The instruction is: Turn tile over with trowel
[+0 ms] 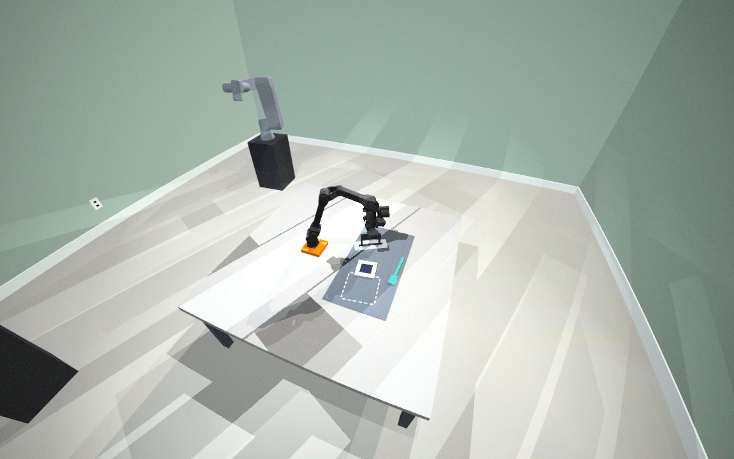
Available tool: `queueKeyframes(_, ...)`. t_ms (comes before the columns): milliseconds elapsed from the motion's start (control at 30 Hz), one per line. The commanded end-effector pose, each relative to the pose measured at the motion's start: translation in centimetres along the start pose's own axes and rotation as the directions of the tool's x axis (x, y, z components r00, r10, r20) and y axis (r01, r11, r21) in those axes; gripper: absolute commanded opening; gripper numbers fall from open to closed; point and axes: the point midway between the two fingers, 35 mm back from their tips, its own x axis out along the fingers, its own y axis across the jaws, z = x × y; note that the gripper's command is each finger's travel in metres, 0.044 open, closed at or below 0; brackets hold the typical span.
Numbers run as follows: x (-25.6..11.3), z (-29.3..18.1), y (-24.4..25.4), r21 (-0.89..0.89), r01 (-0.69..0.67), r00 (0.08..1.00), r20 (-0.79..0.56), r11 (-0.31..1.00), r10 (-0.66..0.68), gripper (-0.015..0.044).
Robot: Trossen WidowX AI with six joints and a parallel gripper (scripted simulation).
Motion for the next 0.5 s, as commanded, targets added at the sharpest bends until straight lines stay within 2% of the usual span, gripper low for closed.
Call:
queueKeyframes(0,0.24,-0.13,0.01,-0.021,0.000,1.000,-0.009,1.000,0.000,0.0183)
queueKeyframes(100,0.24,-0.13,0.01,-0.021,0.000,1.000,-0.009,1.000,0.000,0.0261)
queueKeyframes(133,0.24,-0.13,0.01,-0.021,0.000,1.000,-0.009,1.000,0.000,0.0270)
queueKeyframes(467,0.24,-0.13,0.01,-0.021,0.000,1.000,-0.009,1.000,0.000,0.0270)
